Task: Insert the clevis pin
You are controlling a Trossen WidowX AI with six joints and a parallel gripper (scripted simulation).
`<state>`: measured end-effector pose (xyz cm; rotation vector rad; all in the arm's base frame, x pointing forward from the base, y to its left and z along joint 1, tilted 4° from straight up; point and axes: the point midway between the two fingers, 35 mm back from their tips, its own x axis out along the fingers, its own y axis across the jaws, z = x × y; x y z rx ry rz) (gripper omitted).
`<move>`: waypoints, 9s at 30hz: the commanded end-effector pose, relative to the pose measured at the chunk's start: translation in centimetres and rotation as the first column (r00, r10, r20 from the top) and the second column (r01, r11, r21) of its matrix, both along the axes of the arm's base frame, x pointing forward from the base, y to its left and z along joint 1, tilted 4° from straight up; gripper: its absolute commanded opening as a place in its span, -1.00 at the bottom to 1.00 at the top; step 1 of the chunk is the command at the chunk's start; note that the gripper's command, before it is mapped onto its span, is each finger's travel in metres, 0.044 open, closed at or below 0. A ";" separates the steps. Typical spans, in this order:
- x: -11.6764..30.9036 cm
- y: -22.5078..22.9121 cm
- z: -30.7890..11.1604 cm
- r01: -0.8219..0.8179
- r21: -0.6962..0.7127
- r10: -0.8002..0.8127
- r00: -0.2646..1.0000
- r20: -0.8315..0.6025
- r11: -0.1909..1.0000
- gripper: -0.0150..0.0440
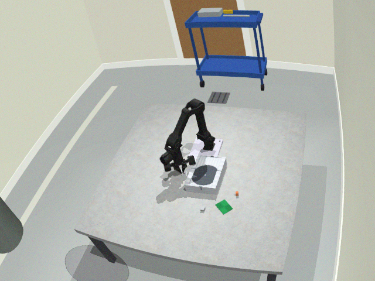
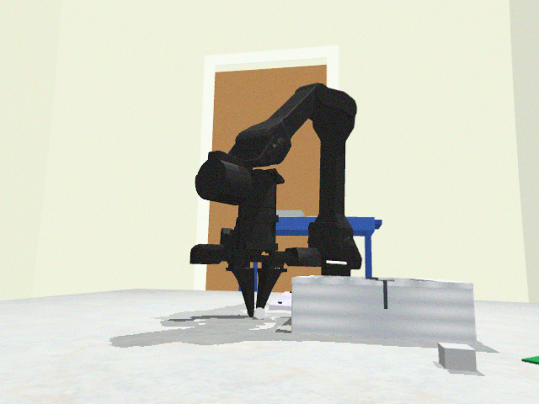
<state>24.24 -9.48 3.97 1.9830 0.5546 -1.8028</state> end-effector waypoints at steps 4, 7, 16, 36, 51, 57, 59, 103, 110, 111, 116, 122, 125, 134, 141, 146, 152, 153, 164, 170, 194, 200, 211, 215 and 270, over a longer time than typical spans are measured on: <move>-0.1 -0.1 2.1 0.000 -0.002 0.000 1.000 0.005 1.000 -0.49; -0.1 -0.1 2.3 0.000 -0.002 0.000 1.000 0.005 1.000 -0.49; -0.3 -0.1 4.3 0.000 -0.002 0.000 1.000 0.005 1.000 -0.49; -0.6 -0.1 6.4 -0.001 0.002 0.001 1.000 -0.008 1.000 -0.49; -0.6 -0.1 6.5 -0.476 -0.040 0.476 0.879 -0.005 0.879 -0.49; -0.6 0.0 6.5 -0.646 -0.057 0.647 0.763 -0.010 0.761 -0.49; -0.6 0.0 6.5 -0.697 -0.063 0.698 0.716 -0.013 0.714 -0.49; -0.5 0.2 6.7 -0.738 -0.101 0.744 -0.656 -0.129 -0.667 -0.49; -0.5 0.2 6.7 -0.556 -0.089 0.563 -0.814 -0.147 -0.827 -0.49; -0.5 0.2 6.7 -0.527 -0.087 0.534 -0.833 -0.149 -0.846 -0.49; -0.5 0.3 6.7 -0.373 -0.075 0.380 -0.911 -0.159 -0.925 -0.49; -0.5 0.3 6.8 -0.174 -0.059 0.181 -0.969 -0.169 -0.983 -0.49; -0.5 0.3 6.8 -0.071 -0.050 0.079 -0.982 -0.173 -0.996 -0.49; -0.5 0.4 6.8 0.238 -0.022 -0.230 -0.957 -0.177 -0.971 -0.49; -0.5 0.4 6.8 0.464 -0.001 -0.456 -0.872 -0.175 -0.886 -0.49; -0.5 0.4 6.9 0.609 0.014 -0.602 -0.780 -0.170 -0.793 -0.49; -0.4 0.5 6.9 0.759 0.031 -0.753 -0.638 -0.161 -0.650 -0.49; -0.4 0.5 6.9 0.781 0.034 -0.775 -0.612 -0.159 -0.623 -0.49; -0.4 0.5 6.9 0.956 0.057 -0.951 -0.278 -0.133 -0.287 -0.49; -0.4 0.6 7.0 0.994 0.065 -0.990 -0.075 -0.116 -0.083 -0.49; -0.3 0.7 6.1 0.988 0.069 -0.984 0.148 -0.096 0.142 -0.49; -0.3 0.7 5.2 0.988 0.069 -0.984 0.148 -0.096 0.142 -0.49; -0.1 0.7 3.4 0.988 0.069 -0.984 0.148 -0.096 0.142 -0.49; -0.1 0.7 2.7 0.988 0.069 -0.984 0.148 -0.096 0.142 -0.49; 0.1 0.9 1.4 0.988 0.069 -0.984 0.148 -0.096 0.141 0.05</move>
